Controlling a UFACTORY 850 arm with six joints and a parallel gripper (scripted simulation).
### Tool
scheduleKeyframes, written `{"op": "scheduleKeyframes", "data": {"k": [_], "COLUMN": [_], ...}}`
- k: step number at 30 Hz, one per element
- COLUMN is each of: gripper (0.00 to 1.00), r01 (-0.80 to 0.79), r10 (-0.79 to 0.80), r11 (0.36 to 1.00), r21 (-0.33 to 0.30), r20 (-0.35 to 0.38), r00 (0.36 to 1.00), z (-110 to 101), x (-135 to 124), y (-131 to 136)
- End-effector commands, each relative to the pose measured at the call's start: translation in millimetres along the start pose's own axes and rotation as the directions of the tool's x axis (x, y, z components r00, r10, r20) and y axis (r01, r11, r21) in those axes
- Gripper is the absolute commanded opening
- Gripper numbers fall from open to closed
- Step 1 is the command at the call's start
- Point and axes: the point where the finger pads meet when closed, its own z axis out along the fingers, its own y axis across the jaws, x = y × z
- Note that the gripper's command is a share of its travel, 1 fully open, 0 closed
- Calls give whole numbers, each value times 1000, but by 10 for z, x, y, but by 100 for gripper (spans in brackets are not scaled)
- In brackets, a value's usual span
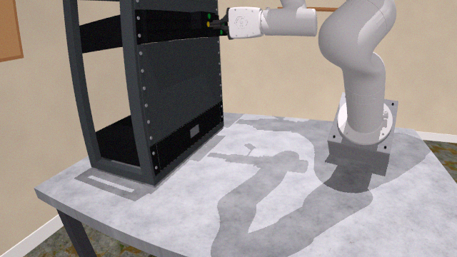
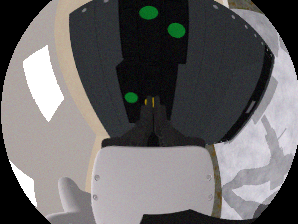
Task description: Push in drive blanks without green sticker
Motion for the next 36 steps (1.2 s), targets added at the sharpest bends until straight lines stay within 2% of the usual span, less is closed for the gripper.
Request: {"op": "scheduleKeyframes", "data": {"k": [1,36], "gripper": [0,0], "r01": [1,1], "r10": [-1,-1], "r11": [1000,1000], "r21": [1,1], "r20": [0,0], "r00": [1000,1000], "z": [9,209], "x": [2,1], "y": [-6,-5]}}
